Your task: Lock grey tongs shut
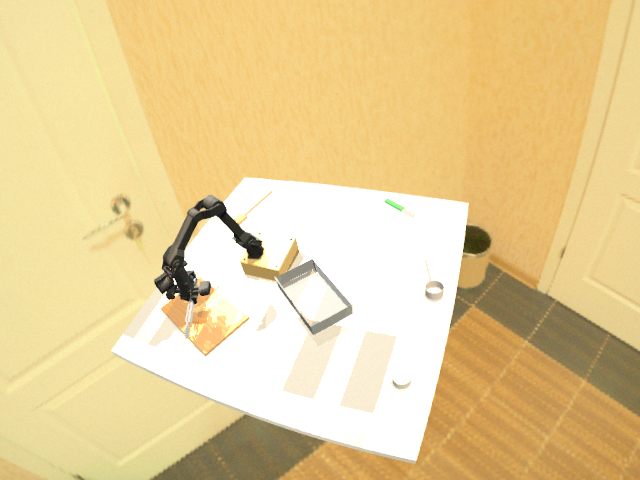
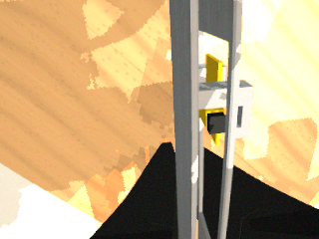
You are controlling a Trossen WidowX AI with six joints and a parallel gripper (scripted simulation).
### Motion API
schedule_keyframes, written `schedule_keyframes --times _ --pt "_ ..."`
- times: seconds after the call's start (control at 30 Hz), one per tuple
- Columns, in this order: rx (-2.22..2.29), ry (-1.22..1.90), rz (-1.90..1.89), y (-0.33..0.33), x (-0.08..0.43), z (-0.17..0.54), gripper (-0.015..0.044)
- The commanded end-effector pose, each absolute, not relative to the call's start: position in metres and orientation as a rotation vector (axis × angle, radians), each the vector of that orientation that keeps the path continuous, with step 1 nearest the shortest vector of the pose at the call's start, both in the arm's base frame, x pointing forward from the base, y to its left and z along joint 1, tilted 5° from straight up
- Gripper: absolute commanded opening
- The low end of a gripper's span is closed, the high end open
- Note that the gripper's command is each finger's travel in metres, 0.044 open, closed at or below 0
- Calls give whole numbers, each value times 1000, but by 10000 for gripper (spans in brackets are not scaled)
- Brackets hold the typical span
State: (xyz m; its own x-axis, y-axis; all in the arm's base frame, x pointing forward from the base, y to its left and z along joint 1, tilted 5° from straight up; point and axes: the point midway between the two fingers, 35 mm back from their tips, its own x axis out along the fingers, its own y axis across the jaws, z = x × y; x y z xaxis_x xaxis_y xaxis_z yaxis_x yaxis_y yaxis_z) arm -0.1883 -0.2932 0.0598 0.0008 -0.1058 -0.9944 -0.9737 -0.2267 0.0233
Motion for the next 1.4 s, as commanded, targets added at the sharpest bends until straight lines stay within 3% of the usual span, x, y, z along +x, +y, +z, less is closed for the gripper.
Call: schedule_keyframes --times 0.0,0.73,1.37 --pt "-1445 1181 1333 -293 -188 52 -150" --pt "-1445 1181 1333 -292 -186 24 -150" --pt "-1452 1175 1334 -292 -185 26 349"
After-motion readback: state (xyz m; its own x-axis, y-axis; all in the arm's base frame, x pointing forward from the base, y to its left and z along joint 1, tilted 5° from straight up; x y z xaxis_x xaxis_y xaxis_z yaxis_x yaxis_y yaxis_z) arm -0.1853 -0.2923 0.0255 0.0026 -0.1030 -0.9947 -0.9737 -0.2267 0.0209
